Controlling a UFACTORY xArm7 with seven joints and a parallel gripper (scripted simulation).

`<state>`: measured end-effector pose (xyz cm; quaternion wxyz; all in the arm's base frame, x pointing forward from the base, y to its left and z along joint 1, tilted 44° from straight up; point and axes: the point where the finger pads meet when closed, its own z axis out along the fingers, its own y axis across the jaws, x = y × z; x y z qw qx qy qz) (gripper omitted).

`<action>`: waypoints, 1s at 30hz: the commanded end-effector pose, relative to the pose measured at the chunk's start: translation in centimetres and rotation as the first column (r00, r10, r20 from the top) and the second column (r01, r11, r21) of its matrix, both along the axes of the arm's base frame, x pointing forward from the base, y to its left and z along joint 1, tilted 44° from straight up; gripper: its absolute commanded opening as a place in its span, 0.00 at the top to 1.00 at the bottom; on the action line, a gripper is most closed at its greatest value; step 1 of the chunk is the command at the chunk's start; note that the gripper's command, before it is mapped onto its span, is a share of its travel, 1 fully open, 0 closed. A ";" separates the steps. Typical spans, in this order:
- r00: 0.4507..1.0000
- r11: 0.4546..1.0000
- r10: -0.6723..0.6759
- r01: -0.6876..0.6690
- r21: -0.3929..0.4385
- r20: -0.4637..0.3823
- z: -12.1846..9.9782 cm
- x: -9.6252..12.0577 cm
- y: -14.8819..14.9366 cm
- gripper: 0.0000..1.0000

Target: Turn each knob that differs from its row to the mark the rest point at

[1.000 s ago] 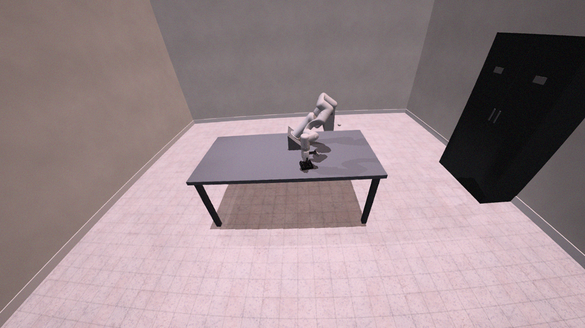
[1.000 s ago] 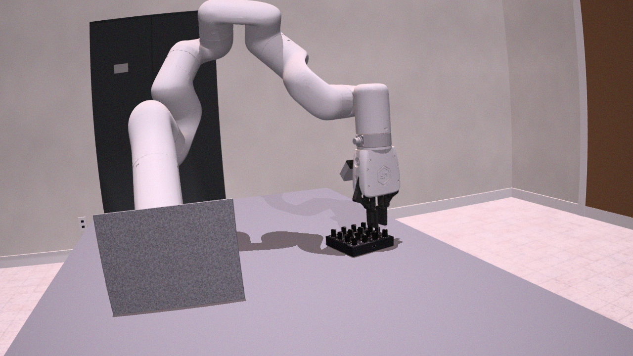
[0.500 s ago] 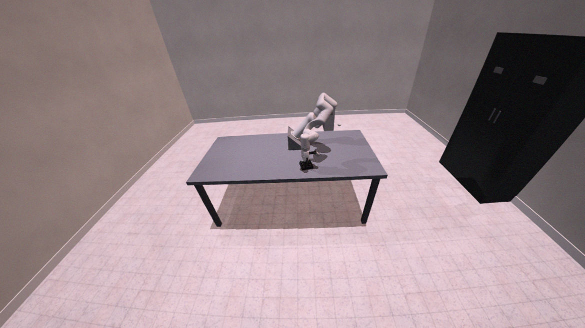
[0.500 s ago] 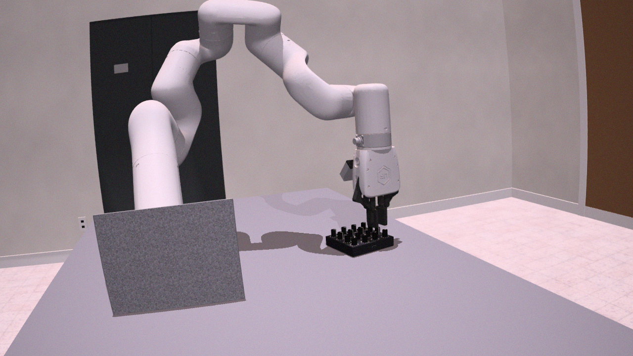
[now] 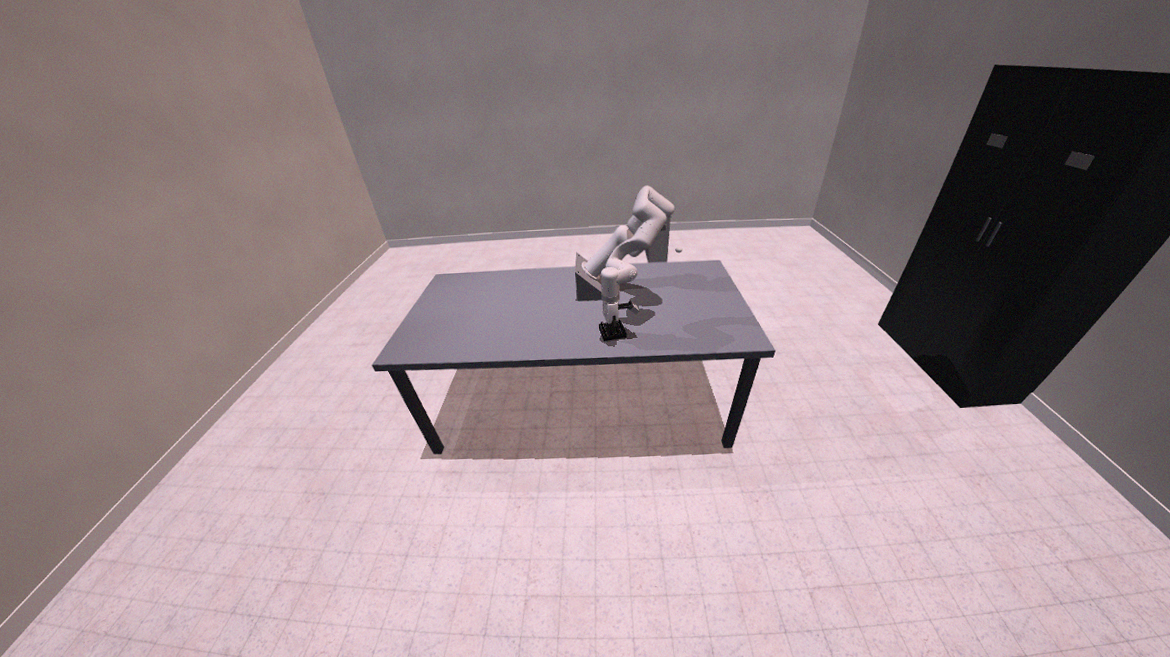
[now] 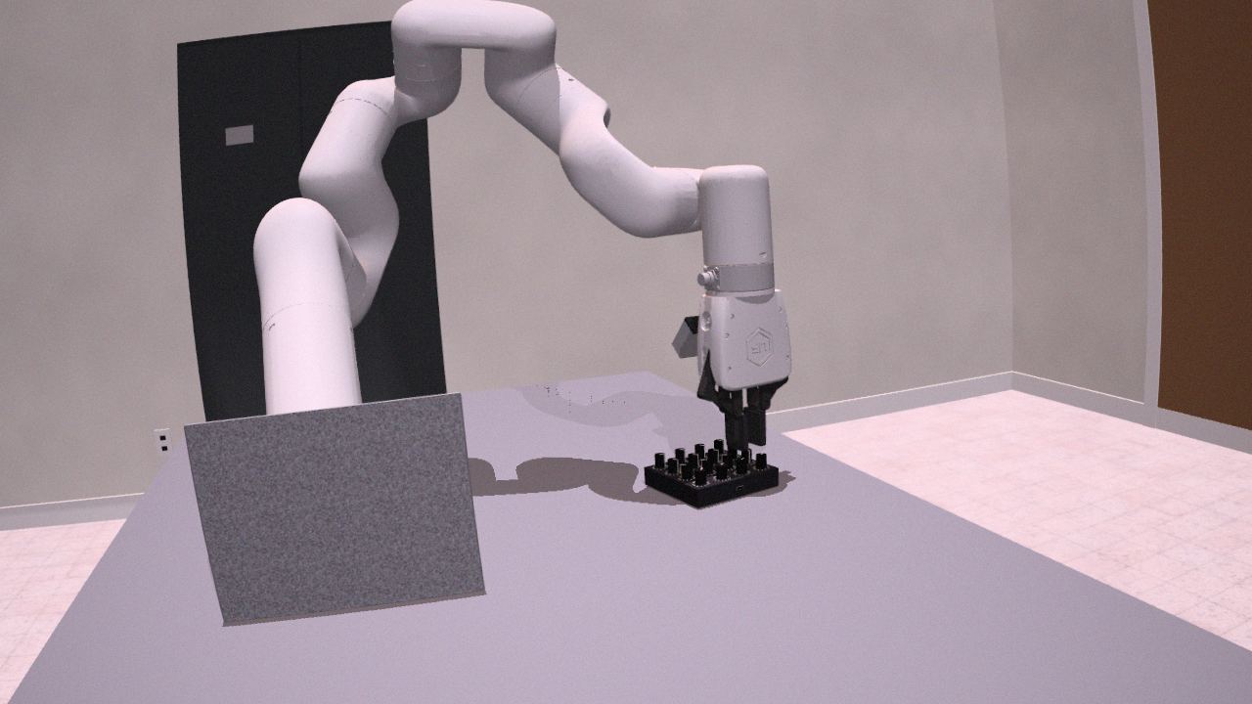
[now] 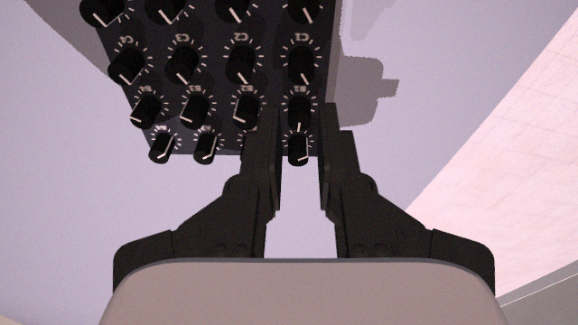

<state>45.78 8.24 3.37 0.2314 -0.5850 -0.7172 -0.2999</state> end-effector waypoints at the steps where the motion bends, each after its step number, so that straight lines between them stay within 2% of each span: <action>1: 1.000 1.000 -0.004 0.004 -0.002 0.003 0.1 0.1 -0.2 0.81; 30: 1.000 1.000 -0.004 0.004 -0.002 0.003 -0.7 0.2 0.6 0.81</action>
